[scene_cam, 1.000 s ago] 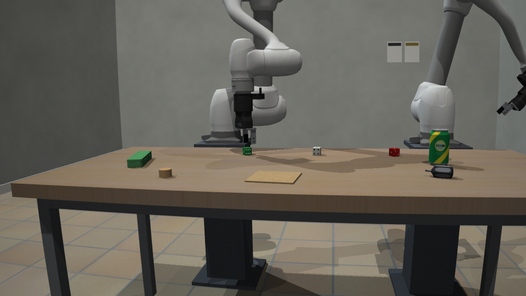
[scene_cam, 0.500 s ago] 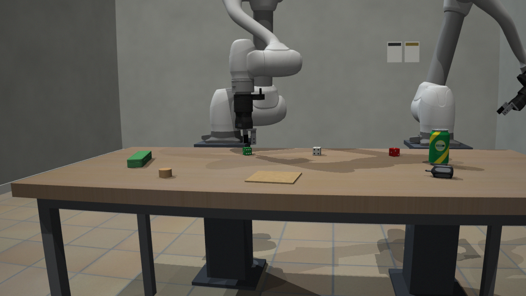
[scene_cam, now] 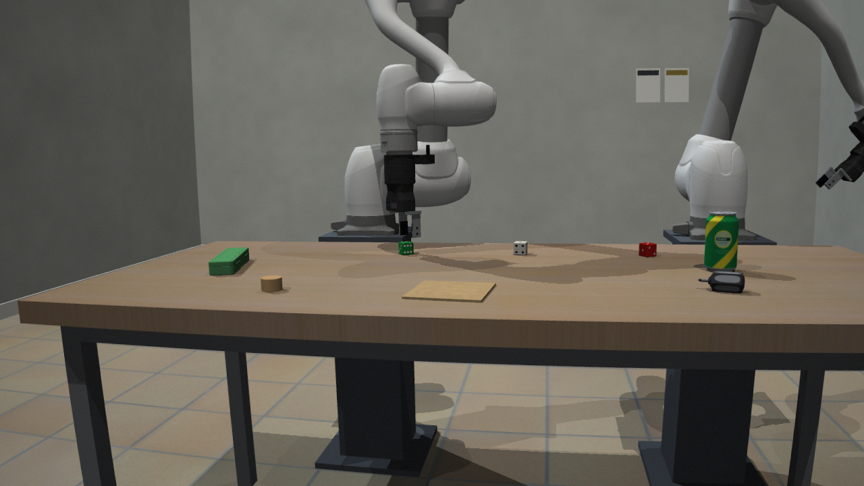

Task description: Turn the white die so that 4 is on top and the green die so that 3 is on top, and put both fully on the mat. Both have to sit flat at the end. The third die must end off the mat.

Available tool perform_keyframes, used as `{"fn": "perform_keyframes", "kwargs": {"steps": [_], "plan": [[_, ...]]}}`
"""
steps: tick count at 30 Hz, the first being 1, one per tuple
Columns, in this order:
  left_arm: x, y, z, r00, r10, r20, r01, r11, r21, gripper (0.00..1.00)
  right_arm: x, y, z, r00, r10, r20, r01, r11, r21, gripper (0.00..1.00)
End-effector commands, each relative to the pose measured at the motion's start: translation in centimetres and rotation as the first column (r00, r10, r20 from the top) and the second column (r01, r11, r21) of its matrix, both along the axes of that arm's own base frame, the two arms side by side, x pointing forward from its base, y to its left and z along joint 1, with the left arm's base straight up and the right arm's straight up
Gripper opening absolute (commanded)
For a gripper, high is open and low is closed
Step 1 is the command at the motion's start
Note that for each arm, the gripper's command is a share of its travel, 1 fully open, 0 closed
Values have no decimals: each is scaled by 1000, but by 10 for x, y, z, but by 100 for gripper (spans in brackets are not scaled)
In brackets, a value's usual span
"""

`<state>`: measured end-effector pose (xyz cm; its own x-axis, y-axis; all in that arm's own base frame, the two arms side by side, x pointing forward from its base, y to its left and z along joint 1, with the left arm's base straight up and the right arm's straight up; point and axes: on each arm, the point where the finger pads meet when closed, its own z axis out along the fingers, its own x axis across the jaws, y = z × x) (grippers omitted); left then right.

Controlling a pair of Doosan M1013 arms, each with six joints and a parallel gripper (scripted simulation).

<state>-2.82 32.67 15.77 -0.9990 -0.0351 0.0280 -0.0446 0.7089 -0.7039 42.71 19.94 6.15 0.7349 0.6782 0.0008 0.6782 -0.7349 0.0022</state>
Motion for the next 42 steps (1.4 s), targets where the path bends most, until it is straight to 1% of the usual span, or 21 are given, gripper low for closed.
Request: {"fn": "perform_keyframes", "kwargs": {"steps": [1, 14, 23, 30, 37, 39, 42], "plan": [[-4, -4, 1, 1000, 0, -9, 0, 1000, -4, 100, -2, 1, -2, 1000, 0, -2, 0, 1000, 1, 100], [-4, -4, 1, 1000, 0, -9, 0, 1000, -4, 100, -2, 2, -2, 1000, 0, -2, 0, 1000, 1, 100], [-4, -4, 1, 1000, 0, -9, 0, 1000, -4, 100, -3, 15, -2, 1000, 0, -2, 0, 1000, 1, 100], [-4, -4, 1, 1000, 0, -9, 0, 1000, -4, 100, -3, 49, -2, 1000, 0, -2, 0, 1000, 1, 100], [-4, -4, 1, 1000, 0, -9, 0, 1000, -4, 100, -4, 100, -2, 1000, 0, -2, 0, 1000, 1, 100], [-4, -4, 1, 1000, 0, -9, 0, 1000, -4, 100, -4, 100, -2, 1000, 0, -2, 0, 1000, 1, 100], [-4, -4, 1, 1000, 0, -9, 0, 1000, -4, 100, -4, 127, -2, 1000, 0, -2, 0, 1000, 1, 100]]}}
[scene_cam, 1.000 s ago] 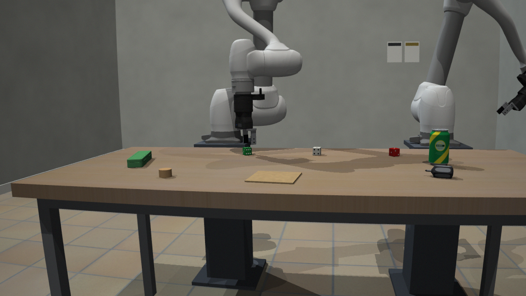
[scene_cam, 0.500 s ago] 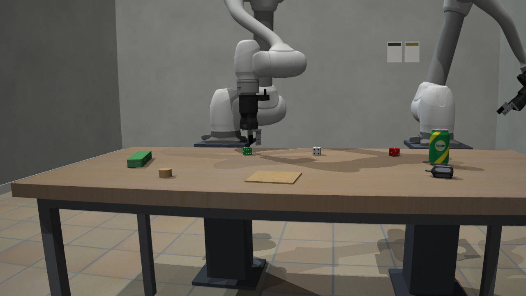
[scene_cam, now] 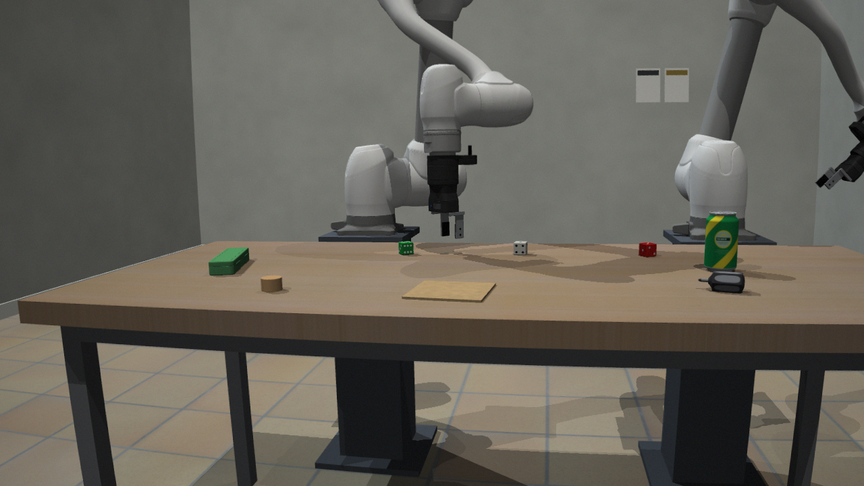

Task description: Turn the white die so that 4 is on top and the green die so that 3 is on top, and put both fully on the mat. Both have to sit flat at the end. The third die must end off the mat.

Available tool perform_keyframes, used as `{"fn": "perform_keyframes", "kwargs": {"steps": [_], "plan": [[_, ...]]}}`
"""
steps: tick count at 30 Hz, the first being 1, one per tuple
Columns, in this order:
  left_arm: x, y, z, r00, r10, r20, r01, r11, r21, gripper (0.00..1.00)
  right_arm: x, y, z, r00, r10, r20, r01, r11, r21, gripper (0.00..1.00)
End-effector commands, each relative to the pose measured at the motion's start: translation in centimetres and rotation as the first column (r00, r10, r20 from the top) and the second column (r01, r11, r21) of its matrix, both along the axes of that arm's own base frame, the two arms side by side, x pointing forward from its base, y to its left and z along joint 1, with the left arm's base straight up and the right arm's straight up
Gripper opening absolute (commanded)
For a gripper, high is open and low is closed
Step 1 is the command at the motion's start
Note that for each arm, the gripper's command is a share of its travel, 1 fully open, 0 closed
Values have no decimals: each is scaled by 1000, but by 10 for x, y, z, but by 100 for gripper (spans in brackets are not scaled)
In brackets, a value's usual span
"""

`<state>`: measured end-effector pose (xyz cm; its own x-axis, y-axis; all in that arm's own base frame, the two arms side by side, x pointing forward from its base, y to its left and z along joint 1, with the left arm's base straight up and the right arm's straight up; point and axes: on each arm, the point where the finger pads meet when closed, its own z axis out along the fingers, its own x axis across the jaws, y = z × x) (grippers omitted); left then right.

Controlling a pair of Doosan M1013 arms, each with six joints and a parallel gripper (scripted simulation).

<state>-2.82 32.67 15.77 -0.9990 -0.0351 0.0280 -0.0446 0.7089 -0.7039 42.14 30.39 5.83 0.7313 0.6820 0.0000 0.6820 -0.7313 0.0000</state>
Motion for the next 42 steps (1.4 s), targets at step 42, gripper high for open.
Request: {"fn": "perform_keyframes", "kwargs": {"steps": [42], "plan": [[-4, -4, 1, 1000, 0, -9, 0, 1000, -4, 100, -1, 177, 1, 1000, -6, 0, 6, 1000, 0, 100]]}}
